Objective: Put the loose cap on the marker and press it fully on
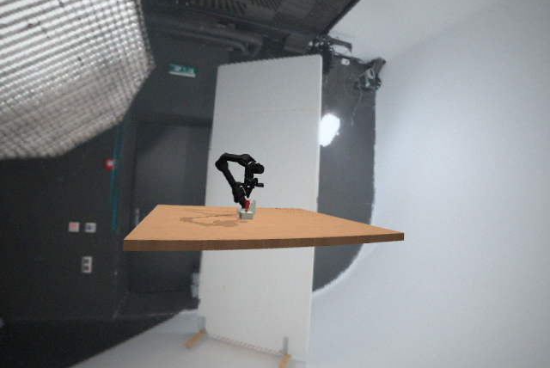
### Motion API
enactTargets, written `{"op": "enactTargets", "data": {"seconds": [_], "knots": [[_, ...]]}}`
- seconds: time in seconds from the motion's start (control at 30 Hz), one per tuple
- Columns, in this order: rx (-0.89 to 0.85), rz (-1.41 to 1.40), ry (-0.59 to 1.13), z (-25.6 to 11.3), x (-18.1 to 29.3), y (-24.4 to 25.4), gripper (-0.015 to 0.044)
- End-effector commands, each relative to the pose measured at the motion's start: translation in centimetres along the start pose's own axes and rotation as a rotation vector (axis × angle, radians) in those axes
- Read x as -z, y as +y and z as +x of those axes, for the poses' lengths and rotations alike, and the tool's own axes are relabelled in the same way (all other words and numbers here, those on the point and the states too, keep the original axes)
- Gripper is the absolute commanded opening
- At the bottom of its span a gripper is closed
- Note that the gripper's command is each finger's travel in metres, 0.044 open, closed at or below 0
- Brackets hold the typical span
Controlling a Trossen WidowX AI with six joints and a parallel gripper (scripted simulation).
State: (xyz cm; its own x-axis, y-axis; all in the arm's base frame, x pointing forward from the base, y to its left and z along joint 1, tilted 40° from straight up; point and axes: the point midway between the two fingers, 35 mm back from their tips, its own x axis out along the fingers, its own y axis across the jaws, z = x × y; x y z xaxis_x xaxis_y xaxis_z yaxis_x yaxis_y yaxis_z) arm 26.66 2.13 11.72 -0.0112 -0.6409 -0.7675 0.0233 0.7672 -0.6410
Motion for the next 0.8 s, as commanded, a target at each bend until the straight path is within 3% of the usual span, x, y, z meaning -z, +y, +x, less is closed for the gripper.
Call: {"op": "enactTargets", "data": {"seconds": [0.0, 0.47, 0.77], "knots": [[0.004, -0.004, 0.001, 0.6, 0.0, 0.0, 0.0], [0.004, -0.004, 0.0, 2.3, 0.0, -0.1, 0.0], [-0.009, -0.002, -0.024, 0.8, -0.2, 0.0, 0.0]]}}
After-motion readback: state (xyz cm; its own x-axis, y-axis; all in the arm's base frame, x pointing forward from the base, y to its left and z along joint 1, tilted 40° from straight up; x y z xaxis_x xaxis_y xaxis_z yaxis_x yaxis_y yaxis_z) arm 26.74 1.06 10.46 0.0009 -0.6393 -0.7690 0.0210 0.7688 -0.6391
